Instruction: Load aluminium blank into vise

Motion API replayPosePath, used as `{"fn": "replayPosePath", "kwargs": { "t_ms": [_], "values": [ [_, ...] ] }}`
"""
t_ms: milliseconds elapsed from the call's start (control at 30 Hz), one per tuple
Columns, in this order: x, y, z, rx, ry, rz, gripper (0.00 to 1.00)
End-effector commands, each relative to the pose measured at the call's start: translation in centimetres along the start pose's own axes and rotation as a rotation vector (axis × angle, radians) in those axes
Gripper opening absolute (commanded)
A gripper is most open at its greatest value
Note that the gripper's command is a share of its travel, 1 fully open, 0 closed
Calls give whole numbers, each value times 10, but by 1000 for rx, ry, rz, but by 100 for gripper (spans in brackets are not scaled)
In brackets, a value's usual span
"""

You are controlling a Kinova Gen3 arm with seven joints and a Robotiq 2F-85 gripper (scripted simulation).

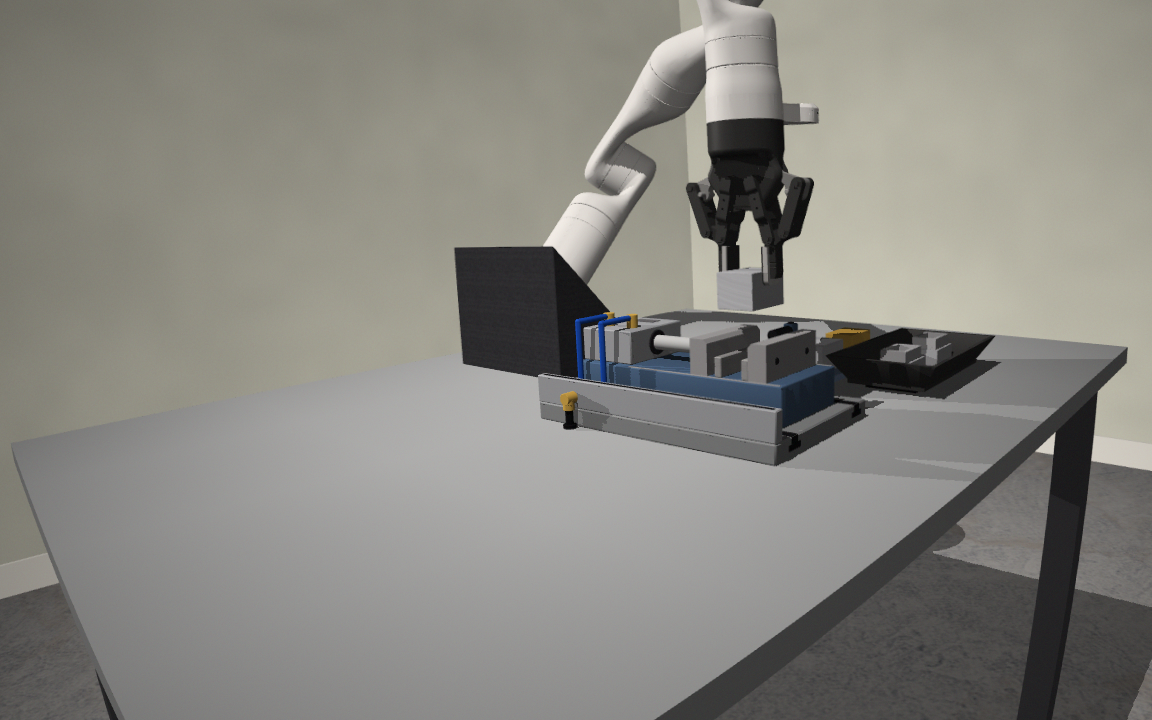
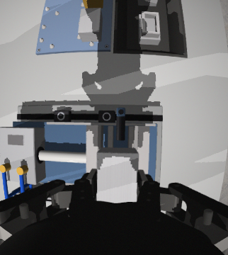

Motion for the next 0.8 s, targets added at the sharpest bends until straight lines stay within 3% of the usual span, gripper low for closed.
{"fn": "replayPosePath", "kwargs": {
  "t_ms": [0, 767],
  "values": [
    [0, 0, 0, -1, -1, 0, 0],
    [0, 0, 12, -1, -1, 0, 0]
  ]
}}
Point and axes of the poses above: the point where the finger pads meet when closed, its own z axis out along the fingers, its own y axis across the jaws, x = y × z, the point moved 4 cm from there along -z, back along the fingers, and after that the axes turned 13 degrees about -z, right-handed, at the moved point
